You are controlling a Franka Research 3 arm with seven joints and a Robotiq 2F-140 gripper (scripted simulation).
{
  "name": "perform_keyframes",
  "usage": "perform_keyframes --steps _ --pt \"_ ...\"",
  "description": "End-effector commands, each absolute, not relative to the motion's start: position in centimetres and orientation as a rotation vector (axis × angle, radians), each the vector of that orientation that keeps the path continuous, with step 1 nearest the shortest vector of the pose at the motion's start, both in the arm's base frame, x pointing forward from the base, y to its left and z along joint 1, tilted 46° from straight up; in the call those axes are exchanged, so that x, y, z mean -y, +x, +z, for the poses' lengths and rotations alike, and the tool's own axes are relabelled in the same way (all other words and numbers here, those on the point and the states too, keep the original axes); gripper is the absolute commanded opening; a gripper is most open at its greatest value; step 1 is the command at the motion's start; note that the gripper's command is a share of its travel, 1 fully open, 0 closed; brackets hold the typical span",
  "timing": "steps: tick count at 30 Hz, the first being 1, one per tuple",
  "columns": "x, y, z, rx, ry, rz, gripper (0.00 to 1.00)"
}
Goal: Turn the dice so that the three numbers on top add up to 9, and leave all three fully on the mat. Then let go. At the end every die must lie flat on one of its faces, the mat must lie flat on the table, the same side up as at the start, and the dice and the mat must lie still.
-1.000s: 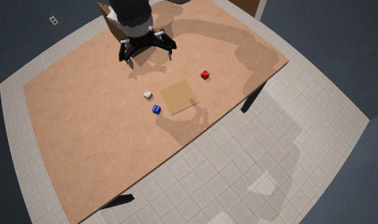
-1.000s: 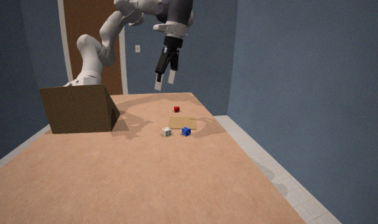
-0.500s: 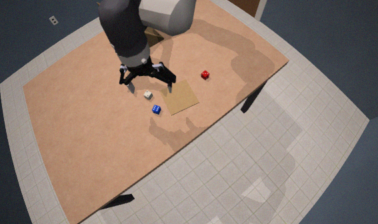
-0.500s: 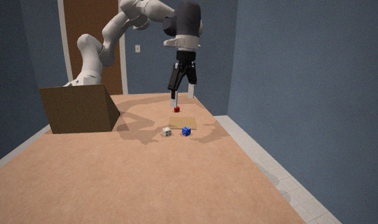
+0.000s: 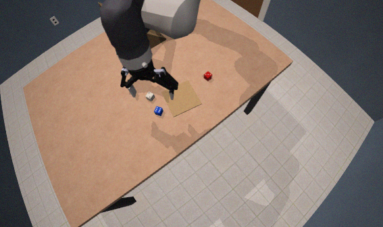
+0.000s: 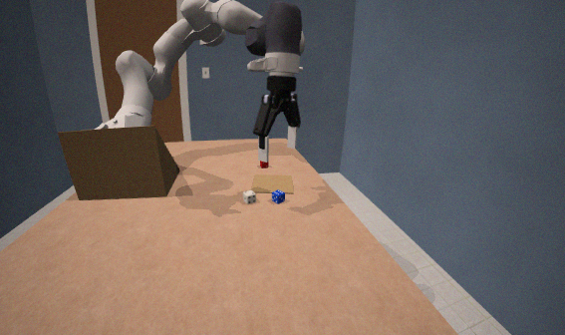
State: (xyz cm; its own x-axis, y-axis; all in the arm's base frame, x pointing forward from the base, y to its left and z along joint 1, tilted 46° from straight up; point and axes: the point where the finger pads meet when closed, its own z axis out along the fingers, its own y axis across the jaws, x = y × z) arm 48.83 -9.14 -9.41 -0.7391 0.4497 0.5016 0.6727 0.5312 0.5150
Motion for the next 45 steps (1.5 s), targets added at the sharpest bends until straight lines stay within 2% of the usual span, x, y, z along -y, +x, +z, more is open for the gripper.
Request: perform_keyframes --steps 1,21,45 --pt "9.4 49.0 -9.5 2.454 -0.966 -1.015 1.00" --pt "9.3 49.0 -9.7 2.454 -0.966 -1.014 1.00" --pt "3.6 49.0 -15.7 2.455 -0.965 -1.013 1.00"
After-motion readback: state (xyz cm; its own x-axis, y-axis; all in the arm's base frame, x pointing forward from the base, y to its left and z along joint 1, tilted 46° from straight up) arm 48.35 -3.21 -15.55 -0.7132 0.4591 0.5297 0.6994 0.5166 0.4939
